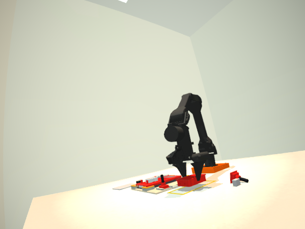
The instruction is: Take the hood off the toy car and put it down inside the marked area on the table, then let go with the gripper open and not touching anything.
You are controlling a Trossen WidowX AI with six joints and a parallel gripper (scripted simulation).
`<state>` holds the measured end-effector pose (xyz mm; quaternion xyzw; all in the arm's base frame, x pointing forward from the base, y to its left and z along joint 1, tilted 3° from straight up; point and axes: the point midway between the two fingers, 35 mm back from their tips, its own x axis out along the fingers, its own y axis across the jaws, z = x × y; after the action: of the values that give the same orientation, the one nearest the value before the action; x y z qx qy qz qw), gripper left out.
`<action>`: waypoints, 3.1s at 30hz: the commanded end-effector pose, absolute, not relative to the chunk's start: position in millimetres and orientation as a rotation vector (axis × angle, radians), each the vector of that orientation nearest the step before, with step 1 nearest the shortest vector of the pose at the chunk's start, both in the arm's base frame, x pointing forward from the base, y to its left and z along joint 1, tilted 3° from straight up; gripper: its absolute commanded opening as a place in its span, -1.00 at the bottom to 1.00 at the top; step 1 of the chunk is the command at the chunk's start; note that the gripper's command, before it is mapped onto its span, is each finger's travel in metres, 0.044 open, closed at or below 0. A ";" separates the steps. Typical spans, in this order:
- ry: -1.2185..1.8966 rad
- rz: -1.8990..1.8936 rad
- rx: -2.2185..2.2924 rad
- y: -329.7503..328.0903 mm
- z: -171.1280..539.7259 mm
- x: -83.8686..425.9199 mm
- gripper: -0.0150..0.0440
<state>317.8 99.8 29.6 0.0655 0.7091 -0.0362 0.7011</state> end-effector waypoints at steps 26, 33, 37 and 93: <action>1.579 -0.081 0.146 100.3 17.8 317.6 -0.31; 1.579 -0.081 0.146 100.3 17.8 317.6 0.31; 1.579 -0.081 0.146 100.3 17.8 317.6 0.67; 1.578 -0.081 0.146 97.2 91.4 318.2 1.00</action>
<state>317.5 97.2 89.8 0.0662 0.7102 -0.0377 0.6999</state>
